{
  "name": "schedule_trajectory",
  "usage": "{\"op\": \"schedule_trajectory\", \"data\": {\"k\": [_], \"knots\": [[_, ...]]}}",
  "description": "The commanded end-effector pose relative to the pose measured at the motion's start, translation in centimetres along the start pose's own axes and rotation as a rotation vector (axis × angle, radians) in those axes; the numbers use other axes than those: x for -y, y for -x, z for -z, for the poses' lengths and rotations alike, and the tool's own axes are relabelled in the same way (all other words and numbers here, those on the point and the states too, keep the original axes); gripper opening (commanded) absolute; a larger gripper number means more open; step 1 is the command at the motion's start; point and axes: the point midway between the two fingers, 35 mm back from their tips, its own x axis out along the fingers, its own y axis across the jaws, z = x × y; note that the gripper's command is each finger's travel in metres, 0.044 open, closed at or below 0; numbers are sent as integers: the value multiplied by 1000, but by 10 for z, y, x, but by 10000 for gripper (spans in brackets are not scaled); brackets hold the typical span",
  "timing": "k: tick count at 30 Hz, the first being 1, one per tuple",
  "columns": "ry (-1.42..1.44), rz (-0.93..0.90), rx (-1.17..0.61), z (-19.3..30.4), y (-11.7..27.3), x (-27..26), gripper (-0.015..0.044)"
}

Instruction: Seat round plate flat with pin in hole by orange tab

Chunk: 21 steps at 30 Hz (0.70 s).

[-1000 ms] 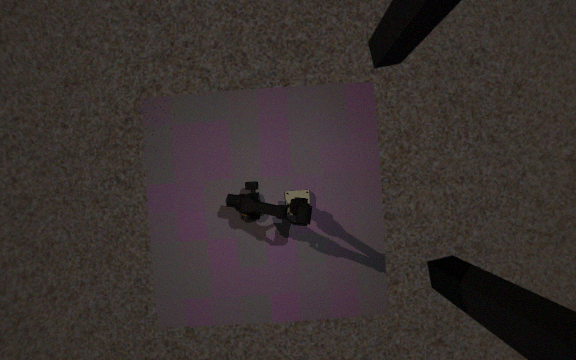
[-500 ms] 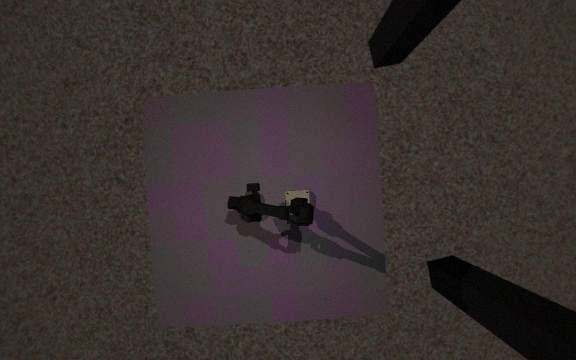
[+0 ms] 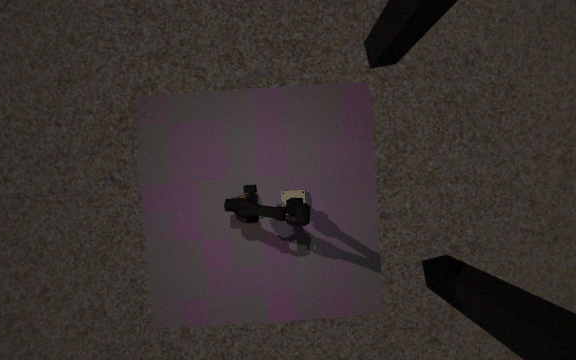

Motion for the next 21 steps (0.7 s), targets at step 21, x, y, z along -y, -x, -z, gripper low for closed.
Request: {"op": "schedule_trajectory", "data": {"k": [21], "knots": [[-1,0,-3,3,37,0,0]]}}
